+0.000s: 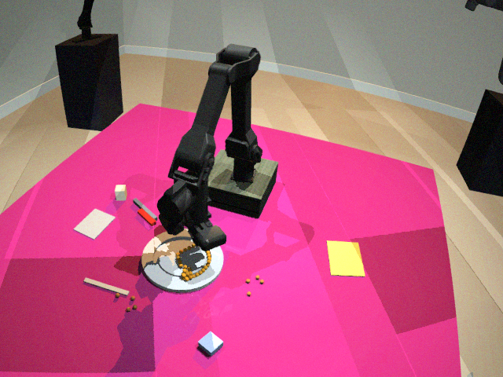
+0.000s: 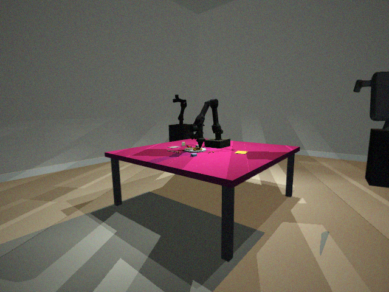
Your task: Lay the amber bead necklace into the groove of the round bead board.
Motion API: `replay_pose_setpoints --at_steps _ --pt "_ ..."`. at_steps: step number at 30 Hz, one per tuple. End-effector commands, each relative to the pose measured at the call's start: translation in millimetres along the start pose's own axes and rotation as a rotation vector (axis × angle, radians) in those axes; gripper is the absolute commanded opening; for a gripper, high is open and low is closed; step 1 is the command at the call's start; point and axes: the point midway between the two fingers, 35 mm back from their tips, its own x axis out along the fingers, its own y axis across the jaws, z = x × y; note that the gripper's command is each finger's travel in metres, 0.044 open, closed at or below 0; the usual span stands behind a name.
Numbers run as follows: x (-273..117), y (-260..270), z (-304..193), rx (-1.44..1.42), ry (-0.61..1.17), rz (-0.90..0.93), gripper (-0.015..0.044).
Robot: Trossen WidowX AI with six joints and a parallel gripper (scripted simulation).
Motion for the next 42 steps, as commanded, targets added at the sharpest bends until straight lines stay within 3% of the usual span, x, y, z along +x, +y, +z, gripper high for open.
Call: replay_pose_setpoints --at_steps 1,33,42 --pt "-0.3 0.1 0.1 0.000 0.000 0.000 0.0000" --pt "2.3 -8.4 -8.2 -0.006 0.001 0.003 0.0000" --pt "-1.3 -8.1 -7.3 -0.001 -0.001 0.002 0.0236"
